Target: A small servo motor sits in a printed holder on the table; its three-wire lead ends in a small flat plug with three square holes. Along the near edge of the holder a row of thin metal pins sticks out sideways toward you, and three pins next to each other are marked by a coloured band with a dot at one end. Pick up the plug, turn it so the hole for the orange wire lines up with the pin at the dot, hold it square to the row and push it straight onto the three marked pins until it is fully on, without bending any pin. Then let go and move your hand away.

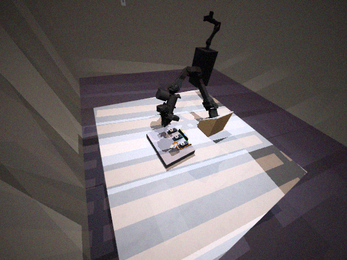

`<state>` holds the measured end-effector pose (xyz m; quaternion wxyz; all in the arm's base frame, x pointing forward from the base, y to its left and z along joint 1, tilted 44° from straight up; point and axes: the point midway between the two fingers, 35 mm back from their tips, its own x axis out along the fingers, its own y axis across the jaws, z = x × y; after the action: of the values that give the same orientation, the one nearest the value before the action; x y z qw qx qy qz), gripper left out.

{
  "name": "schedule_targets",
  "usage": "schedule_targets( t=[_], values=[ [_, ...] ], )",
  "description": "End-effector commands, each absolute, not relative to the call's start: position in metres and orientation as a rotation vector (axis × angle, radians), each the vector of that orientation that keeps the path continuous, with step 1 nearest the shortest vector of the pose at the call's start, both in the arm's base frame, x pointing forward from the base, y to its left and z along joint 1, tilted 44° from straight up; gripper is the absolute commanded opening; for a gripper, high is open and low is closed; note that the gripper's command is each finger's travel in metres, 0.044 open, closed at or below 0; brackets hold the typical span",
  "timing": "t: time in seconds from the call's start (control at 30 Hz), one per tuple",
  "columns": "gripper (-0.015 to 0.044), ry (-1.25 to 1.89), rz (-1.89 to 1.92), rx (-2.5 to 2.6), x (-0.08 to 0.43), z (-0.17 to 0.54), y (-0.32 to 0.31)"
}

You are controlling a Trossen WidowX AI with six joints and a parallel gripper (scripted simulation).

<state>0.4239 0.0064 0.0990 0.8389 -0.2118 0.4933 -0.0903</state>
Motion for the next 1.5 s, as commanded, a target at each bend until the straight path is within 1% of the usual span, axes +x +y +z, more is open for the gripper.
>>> schedule_targets(
  t=[0.0,0.67,1.47],
  values=[
    [0.0115,1.153,-0.196,-0.543,0.424,0.074,0.008],
    [0.0115,1.603,-0.17,-1.027,0.406,-0.031,0.012],
    [0.0115,1.606,-0.171,-1.033,0.408,-0.057,-0.012]
  ],
)
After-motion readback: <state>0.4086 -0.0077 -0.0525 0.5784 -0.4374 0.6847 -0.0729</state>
